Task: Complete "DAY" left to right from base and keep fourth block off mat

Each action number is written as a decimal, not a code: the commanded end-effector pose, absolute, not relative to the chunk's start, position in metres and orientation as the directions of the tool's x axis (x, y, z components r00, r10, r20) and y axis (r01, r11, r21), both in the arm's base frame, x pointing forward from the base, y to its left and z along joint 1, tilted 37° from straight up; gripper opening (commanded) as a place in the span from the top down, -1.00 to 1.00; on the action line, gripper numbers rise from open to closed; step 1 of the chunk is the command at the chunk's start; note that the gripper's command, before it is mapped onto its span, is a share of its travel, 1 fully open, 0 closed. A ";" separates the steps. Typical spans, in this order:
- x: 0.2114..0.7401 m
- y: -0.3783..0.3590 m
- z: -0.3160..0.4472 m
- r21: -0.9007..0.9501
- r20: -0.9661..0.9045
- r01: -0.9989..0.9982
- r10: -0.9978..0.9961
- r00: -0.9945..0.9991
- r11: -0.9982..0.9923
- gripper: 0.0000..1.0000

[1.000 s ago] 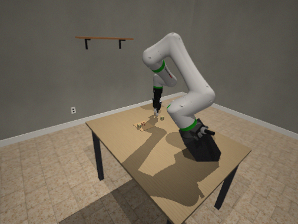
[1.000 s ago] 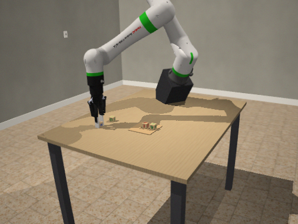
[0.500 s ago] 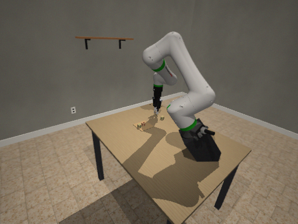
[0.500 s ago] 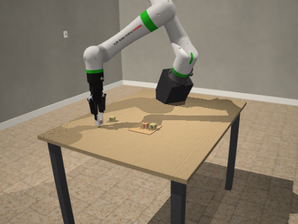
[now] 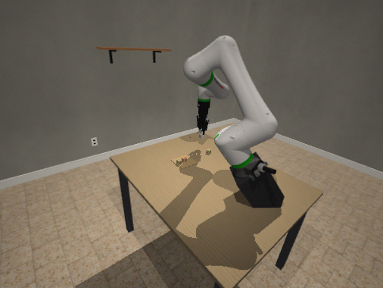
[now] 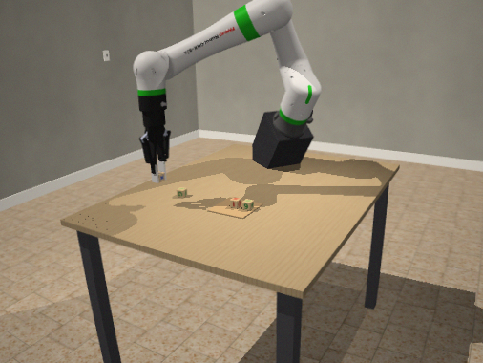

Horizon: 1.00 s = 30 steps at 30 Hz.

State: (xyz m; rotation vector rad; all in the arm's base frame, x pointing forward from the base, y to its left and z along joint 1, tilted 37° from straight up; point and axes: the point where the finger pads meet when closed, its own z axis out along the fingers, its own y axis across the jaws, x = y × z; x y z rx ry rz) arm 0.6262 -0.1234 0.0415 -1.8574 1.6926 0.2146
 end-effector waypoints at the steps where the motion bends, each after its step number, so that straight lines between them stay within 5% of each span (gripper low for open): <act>1: 0.624 -0.128 0.048 -0.324 -0.504 -0.946 -0.847 0.170 0.003 0.68; 11: 0.621 -0.124 0.051 -0.325 -0.503 -0.946 -0.847 0.172 0.001 0.68; 30: 0.503 0.018 0.113 -0.371 -0.470 -0.925 -0.843 0.260 -0.079 0.68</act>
